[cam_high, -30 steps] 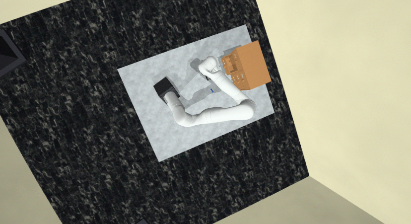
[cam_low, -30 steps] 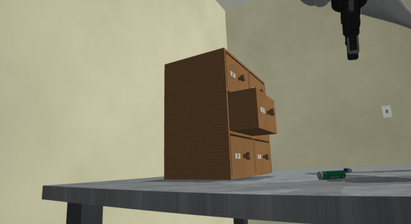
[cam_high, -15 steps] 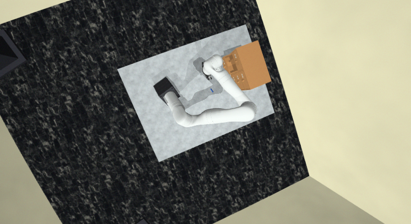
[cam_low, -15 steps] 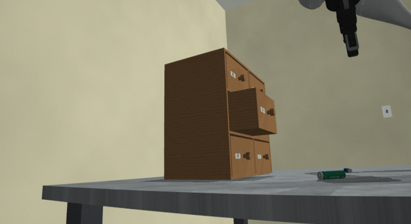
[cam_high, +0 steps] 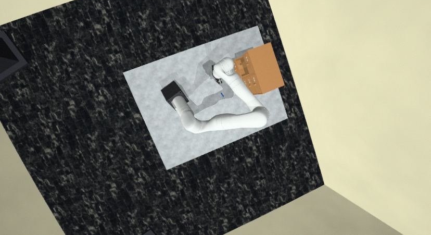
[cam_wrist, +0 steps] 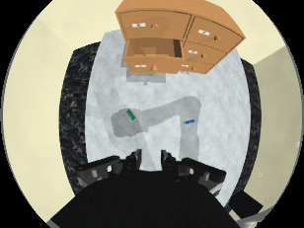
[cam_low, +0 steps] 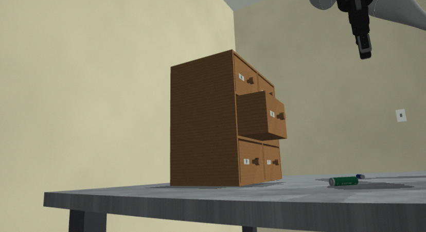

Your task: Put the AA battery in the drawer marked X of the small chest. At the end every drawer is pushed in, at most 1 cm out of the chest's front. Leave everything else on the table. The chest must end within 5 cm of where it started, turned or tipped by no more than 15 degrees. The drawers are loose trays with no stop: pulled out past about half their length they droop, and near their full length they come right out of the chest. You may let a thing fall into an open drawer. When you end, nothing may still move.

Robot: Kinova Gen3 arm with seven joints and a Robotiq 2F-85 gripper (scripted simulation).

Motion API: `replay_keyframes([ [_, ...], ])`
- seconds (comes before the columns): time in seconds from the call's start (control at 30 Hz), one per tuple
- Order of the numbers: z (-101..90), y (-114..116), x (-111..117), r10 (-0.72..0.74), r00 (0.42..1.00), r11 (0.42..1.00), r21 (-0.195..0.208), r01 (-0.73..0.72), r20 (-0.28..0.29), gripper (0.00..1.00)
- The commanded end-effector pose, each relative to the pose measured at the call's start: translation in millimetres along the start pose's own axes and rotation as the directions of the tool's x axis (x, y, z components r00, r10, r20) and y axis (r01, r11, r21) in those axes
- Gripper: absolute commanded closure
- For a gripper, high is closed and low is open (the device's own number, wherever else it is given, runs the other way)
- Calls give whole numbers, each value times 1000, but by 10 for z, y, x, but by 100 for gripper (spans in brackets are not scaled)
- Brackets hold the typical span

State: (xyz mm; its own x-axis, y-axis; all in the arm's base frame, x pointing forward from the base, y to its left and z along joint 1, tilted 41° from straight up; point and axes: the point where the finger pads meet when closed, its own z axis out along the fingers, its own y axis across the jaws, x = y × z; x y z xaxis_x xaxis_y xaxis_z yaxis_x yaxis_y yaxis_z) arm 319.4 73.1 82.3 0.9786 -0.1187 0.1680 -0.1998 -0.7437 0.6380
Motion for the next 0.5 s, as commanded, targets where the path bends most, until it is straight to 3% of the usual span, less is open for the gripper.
replay_keyframes([
  [0.0,-6,-3,1,0,1000,1000,1,0,-1,67],
  [0.47,-4,-4,3,4,1000,1000,1,-4,-1,67],
])
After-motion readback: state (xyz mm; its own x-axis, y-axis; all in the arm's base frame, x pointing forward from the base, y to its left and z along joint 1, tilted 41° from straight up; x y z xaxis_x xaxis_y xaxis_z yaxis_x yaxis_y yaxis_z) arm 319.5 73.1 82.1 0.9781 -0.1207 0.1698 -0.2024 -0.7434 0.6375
